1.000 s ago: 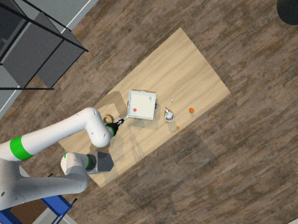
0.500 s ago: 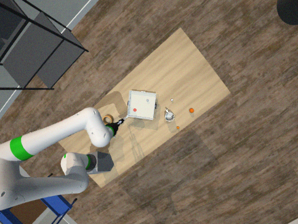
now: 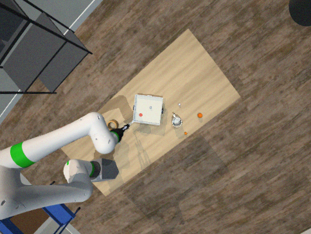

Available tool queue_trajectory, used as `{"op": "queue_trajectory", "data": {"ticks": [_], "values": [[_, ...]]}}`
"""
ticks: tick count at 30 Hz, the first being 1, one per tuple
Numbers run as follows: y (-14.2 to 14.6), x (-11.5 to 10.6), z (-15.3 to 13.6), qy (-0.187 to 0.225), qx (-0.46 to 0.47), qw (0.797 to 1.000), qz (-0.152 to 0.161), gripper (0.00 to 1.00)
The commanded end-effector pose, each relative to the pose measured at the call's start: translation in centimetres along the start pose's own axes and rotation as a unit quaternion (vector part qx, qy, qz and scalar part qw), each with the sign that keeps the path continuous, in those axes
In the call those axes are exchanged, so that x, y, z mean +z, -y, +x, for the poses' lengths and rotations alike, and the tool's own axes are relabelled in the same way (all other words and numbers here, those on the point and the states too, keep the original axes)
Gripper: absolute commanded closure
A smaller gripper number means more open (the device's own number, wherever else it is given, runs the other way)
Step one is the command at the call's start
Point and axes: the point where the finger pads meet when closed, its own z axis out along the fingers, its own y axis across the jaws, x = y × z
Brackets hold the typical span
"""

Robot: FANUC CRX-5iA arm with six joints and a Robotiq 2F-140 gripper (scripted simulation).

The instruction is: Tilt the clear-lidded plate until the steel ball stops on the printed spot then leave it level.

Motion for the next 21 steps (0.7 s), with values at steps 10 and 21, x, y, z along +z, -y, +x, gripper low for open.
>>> {"op": "queue_trajectory", "data": {"ticks": [10, 21], "values": [[-0.1, -0.25, -0.01, 0.0, 0.0, 1.0, 0.0, 0.9], [-0.13, -0.33, -0.02, 0.0, 0.0, 1.0, 0.0, 0.9]]}}
